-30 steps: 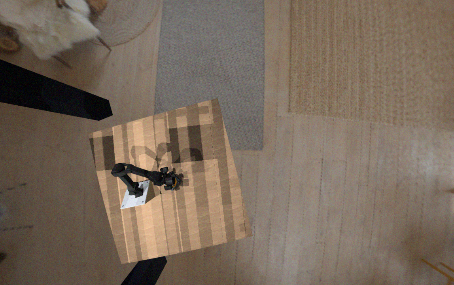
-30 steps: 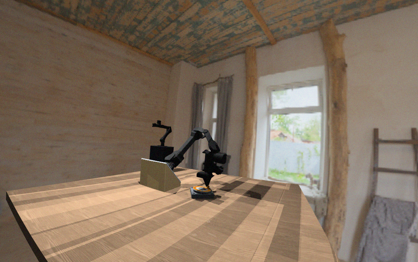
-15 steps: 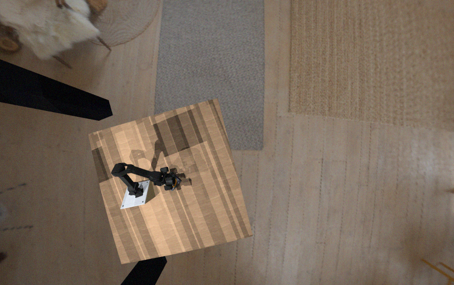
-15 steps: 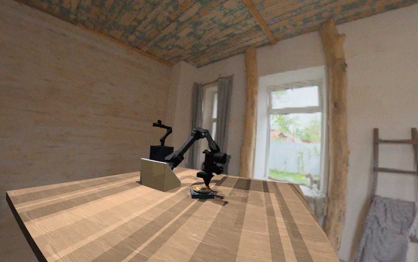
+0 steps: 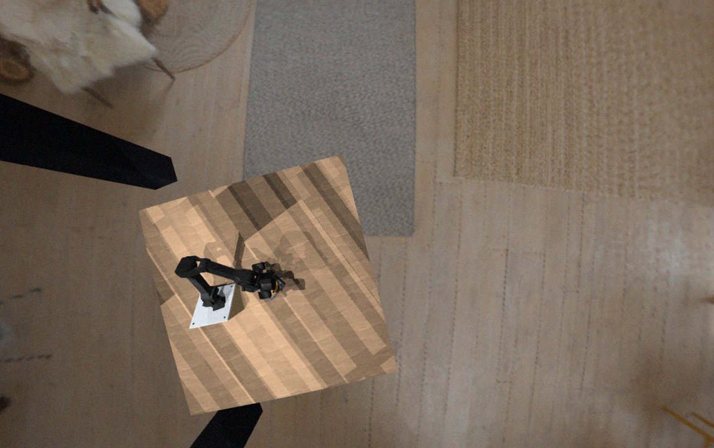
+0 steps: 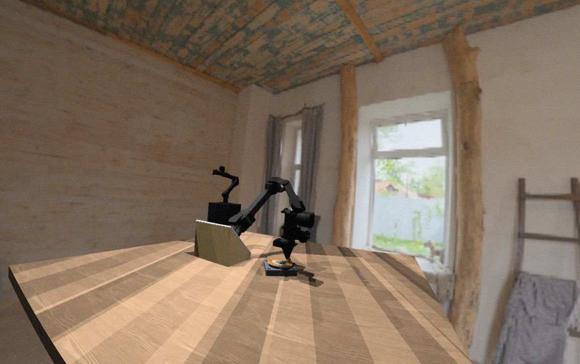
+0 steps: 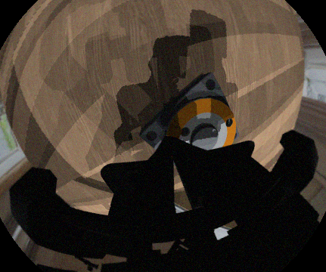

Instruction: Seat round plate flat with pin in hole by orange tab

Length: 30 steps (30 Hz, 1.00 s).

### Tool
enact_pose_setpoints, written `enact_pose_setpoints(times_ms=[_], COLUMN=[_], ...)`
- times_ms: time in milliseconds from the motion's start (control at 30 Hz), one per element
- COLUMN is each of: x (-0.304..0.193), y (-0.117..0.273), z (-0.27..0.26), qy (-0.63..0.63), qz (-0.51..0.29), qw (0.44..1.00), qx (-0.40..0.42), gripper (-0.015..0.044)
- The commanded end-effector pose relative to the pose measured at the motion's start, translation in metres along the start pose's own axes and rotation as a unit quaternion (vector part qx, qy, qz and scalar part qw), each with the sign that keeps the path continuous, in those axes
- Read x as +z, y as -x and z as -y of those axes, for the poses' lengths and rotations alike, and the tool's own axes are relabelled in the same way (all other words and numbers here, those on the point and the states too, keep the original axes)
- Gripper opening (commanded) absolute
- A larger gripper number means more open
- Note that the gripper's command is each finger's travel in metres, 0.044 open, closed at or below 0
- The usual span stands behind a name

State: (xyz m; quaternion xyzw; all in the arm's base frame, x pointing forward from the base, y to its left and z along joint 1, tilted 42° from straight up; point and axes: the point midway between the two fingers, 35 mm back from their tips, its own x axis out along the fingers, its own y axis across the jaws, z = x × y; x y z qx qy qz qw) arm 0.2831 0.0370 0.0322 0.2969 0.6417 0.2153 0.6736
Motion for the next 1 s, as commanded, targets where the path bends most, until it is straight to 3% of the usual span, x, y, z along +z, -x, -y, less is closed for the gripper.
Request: enact_pose_setpoints(times_ms=[0,967], x=[0.009,0.021], y=[0.002,0.003], z=[0.001,0.009], qy=[0.010,0.010], qz=[0.012,0.012], qw=[1.000,1.000], qx=[-0.004,-0.004], gripper=[0.0000,0.0000])
